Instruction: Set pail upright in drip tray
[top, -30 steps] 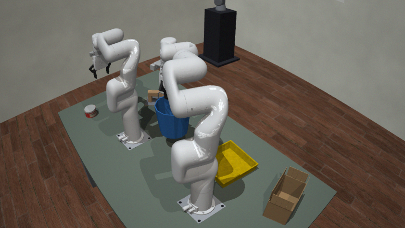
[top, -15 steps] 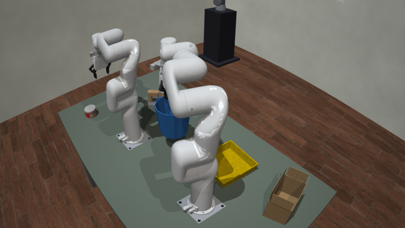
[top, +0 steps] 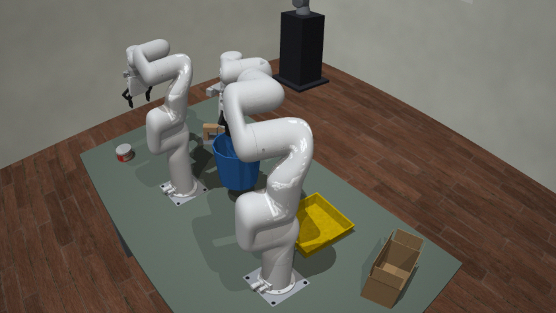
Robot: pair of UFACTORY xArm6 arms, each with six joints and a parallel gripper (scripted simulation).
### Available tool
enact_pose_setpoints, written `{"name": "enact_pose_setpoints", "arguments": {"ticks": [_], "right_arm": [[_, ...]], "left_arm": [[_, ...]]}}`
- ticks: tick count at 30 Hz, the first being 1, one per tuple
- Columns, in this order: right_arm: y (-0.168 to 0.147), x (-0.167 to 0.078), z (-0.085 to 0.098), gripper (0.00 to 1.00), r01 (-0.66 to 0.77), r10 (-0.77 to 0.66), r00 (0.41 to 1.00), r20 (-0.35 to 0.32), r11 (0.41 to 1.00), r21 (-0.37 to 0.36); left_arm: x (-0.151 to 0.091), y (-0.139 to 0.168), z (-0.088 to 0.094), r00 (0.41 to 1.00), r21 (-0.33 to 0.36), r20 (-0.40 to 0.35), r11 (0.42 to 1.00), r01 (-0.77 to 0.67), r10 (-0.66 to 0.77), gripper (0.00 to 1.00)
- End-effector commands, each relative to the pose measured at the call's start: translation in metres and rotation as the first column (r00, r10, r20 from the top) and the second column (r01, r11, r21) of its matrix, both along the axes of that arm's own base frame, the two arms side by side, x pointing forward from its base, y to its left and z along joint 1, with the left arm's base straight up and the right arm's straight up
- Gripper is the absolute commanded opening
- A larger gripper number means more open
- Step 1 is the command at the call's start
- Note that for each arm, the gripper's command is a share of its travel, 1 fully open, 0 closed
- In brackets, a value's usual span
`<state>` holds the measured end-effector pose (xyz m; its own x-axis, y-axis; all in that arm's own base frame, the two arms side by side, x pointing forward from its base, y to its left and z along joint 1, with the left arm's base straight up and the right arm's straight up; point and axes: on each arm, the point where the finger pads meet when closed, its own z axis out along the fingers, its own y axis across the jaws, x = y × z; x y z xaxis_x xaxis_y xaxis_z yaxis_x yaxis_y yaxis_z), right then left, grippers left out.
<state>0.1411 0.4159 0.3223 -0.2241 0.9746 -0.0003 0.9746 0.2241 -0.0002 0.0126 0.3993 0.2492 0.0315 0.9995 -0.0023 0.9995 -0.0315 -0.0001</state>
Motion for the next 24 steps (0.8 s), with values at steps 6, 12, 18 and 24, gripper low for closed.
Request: {"name": "enact_pose_setpoints", "arguments": {"ticks": [6,12,18,24], "right_arm": [[-0.0008,0.0004,0.0009,0.0,0.0,0.0,1.0,0.001,1.0,0.002],[-0.0028,0.0011,0.0009,0.0,0.0,0.0,1.0,0.001,1.0,0.002],[-0.0051,0.0018,0.0009,0.0,0.0,0.0,1.0,0.001,1.0,0.002],[-0.0099,0.0033,0.0009,0.0,0.0,0.0,1.0,0.001,1.0,0.002]], "left_arm": [[0.0,0.0005,0.0008,1.0,0.002,0.0,1.0,0.0,0.0,1.0],[0.0,0.0005,0.0008,1.0,0.002,0.0,1.0,0.0,0.0,1.0],[0.0,0.0005,0.0008,1.0,0.002,0.0,1.0,0.0,0.0,1.0],[0.0,0.0005,0.0008,1.0,0.002,0.0,1.0,0.0,0.0,1.0]]}}
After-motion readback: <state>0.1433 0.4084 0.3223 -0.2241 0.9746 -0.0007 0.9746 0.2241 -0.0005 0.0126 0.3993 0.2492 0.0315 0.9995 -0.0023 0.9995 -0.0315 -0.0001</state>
